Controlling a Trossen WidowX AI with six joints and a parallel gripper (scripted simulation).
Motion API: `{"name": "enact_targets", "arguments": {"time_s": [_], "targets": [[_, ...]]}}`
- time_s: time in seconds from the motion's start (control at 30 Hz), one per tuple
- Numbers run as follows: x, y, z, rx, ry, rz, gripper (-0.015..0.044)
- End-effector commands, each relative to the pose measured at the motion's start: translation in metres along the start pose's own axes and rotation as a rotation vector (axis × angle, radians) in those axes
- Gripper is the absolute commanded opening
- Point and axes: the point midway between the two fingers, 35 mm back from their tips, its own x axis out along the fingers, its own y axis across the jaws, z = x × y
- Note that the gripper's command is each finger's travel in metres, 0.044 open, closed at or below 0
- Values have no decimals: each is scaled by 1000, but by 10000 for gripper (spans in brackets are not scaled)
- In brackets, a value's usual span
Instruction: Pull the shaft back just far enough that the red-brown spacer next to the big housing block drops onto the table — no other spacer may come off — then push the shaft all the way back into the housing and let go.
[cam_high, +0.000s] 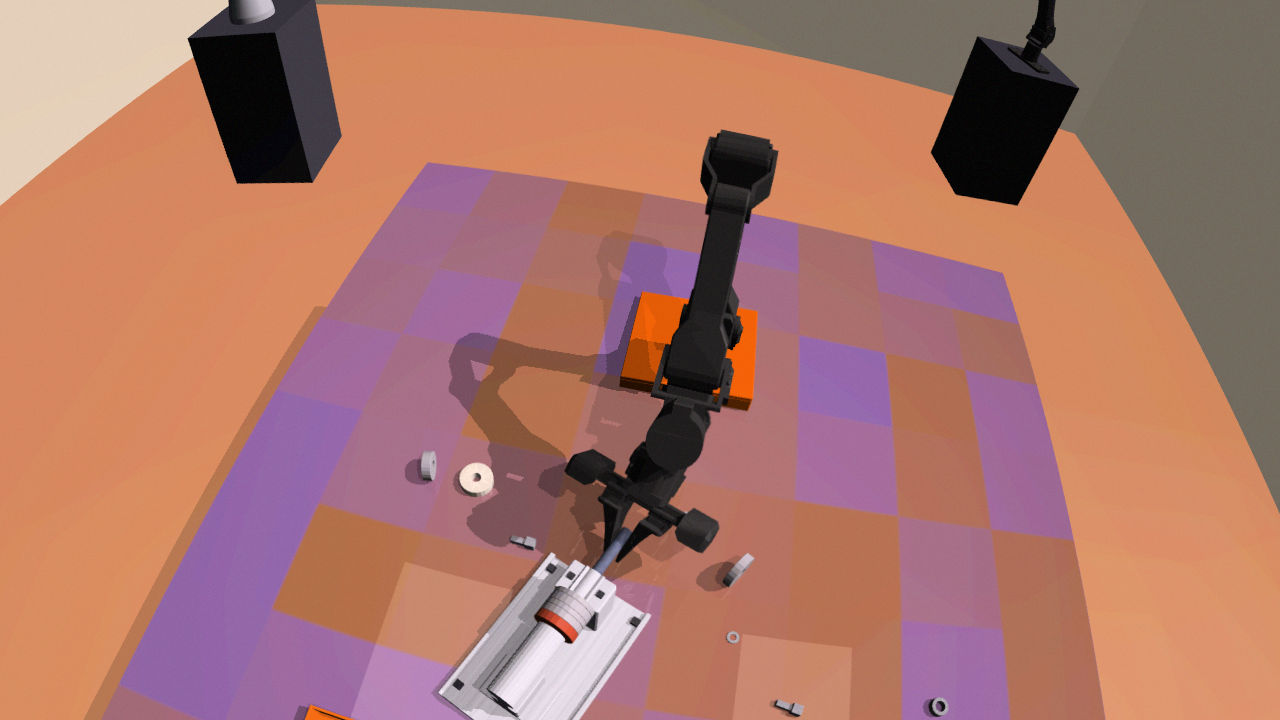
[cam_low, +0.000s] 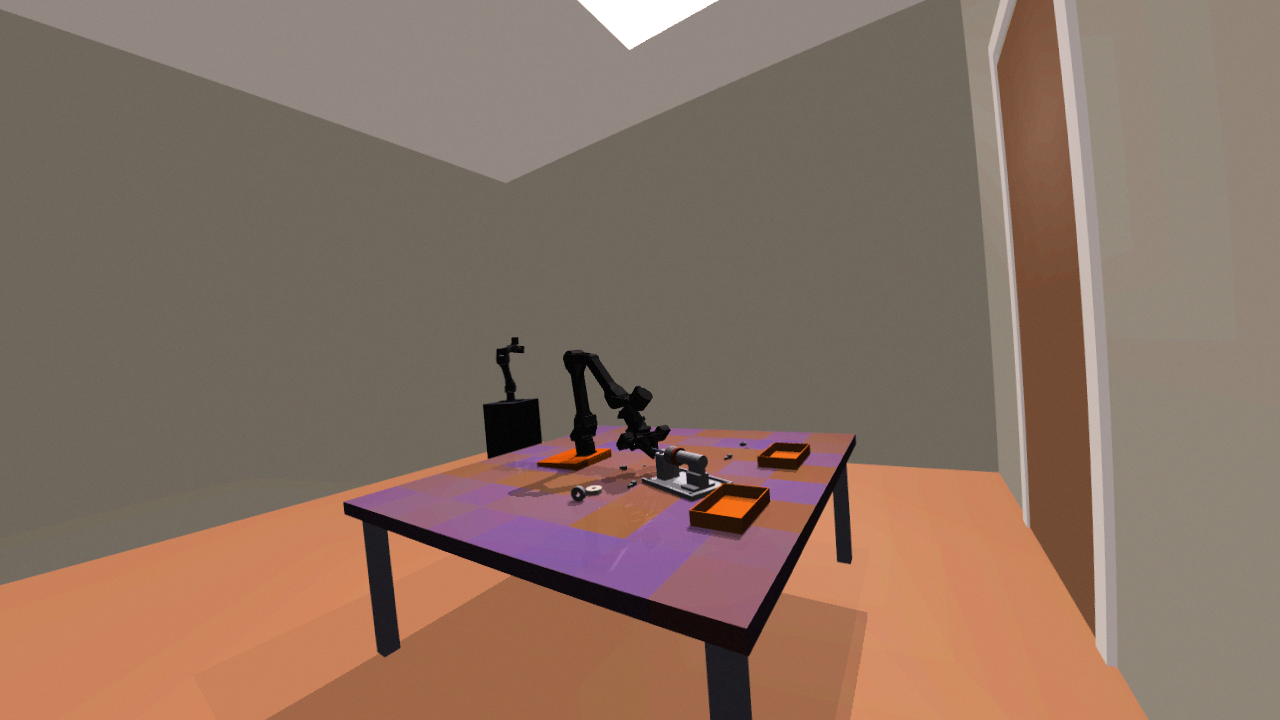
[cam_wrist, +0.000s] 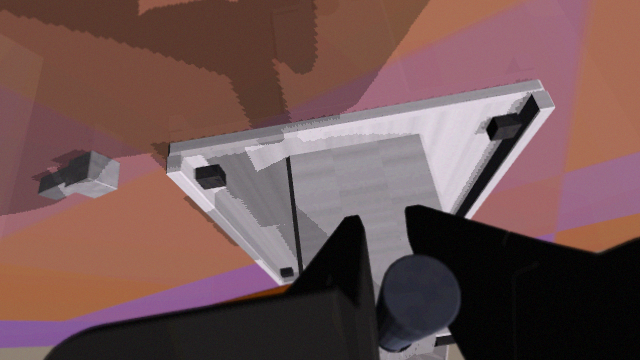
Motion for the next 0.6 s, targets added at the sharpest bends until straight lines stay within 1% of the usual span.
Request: {"name": "enact_targets", "arguments": {"time_s": [0.0, 0.57], "targets": [[-1, 0, 1, 3, 0, 1, 0], [-2, 0, 2, 3, -1, 1, 0]]}}
